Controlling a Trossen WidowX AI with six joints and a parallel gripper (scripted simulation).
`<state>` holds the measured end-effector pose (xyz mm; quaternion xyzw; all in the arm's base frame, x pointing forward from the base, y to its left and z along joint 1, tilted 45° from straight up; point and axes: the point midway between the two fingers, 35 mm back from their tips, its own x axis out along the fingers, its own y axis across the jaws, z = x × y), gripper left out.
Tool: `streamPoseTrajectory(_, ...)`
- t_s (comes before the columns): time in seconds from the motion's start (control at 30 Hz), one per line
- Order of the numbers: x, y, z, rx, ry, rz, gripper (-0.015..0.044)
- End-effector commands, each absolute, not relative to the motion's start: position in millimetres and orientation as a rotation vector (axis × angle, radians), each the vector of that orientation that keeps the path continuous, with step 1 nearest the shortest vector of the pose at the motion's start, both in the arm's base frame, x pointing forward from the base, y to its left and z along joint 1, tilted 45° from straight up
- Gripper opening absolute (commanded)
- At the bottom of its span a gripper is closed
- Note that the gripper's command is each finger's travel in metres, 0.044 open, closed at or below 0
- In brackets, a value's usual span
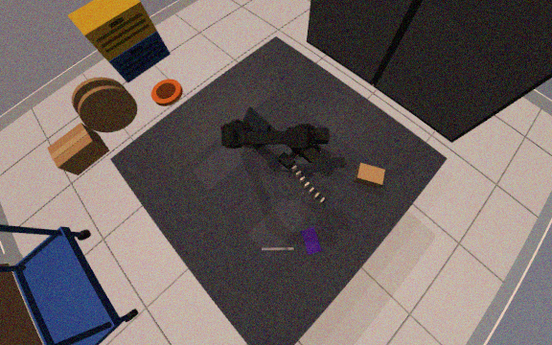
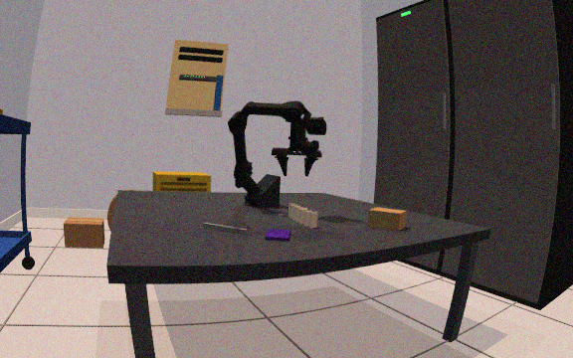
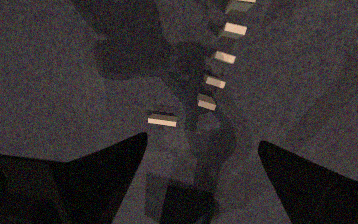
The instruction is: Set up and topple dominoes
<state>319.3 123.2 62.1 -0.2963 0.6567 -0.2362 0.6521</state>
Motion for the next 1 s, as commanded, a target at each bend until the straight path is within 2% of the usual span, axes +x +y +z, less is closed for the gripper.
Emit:
streamPoseTrajectory(0.0,307.5,129.2,31.4,-0.993,1.625,-0.227,0.044)
streamPoseTrajectory(0.37,273.1,133.8,-39.5,-1.763,1.733,0.72,0.044)
streamPoseTrajectory(0.97,276.4,130.1,-39.0,-1.774,1.731,0.736,0.044)
